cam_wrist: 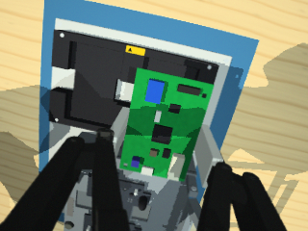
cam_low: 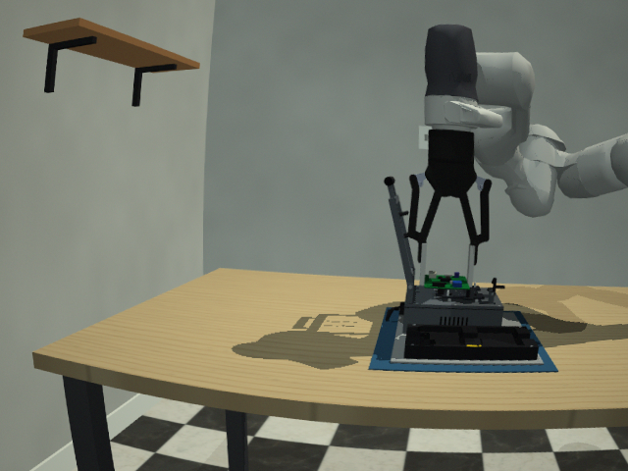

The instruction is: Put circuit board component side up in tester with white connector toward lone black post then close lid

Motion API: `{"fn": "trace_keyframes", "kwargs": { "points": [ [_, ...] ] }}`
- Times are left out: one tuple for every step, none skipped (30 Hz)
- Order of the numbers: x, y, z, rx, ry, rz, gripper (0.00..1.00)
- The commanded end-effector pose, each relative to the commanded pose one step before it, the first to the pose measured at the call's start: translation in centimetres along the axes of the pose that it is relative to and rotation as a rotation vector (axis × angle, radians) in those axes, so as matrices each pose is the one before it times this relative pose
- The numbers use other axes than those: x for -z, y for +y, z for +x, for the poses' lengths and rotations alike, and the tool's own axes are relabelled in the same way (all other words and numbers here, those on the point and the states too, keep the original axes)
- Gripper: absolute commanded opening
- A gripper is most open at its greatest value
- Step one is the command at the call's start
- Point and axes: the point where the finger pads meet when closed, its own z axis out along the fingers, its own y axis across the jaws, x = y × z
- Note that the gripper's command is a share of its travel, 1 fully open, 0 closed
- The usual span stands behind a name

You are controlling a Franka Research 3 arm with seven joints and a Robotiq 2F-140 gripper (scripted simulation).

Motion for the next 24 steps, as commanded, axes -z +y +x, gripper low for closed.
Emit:
{"fn": "trace_keyframes", "kwargs": {
  "points": [
    [0.125,-0.073,0.052,-0.00257,0.00039,0.00178,0.46],
    [0.000,0.000,0.000,0.00000,0.00000,0.00000,0.46],
    [0.000,0.000,0.000,0.00000,0.00000,0.00000,0.46],
    [0.000,0.000,0.000,0.00000,0.00000,0.00000,0.46],
    [0.000,0.000,0.000,0.00000,0.00000,0.00000,0.46],
    [0.000,0.000,0.000,0.00000,0.00000,0.00000,0.46],
    [0.000,0.000,0.000,0.00000,0.00000,0.00000,0.46],
    [0.000,0.000,0.000,-0.00002,0.00000,0.00000,0.46],
    [0.000,0.000,0.000,-0.00005,0.00000,0.00000,0.46],
    [0.000,0.000,0.000,0.00000,0.00000,0.00000,0.46],
    [0.000,0.000,0.000,0.00000,0.00000,0.00000,0.46],
    [0.000,0.000,0.000,-0.00010,0.00000,0.00000,0.46],
    [0.000,0.000,0.000,-0.00017,0.00000,0.00000,0.46],
    [0.000,0.000,0.000,-0.00025,0.00000,0.00000,0.46],
    [0.000,0.000,0.000,-0.00034,0.00000,0.00000,0.46],
    [0.000,0.000,0.000,-0.00045,0.00000,0.00000,0.46],
    [0.000,0.000,0.000,-0.00058,0.00000,0.00000,0.46],
    [0.000,0.000,0.000,-0.00071,0.00000,0.00000,0.46],
    [0.000,0.000,0.000,-0.00086,0.00000,0.00000,0.46],
    [0.000,0.000,0.000,-0.00103,0.00000,0.00000,0.46],
    [0.000,0.000,0.000,-0.00120,0.00000,0.00000,0.46],
    [0.000,0.000,0.000,-0.00139,0.00000,0.00000,0.46],
    [0.000,0.000,0.000,-0.00158,0.00000,0.00000,0.46],
    [0.000,0.000,0.000,-0.00179,0.00000,0.00000,0.46]
  ]
}}
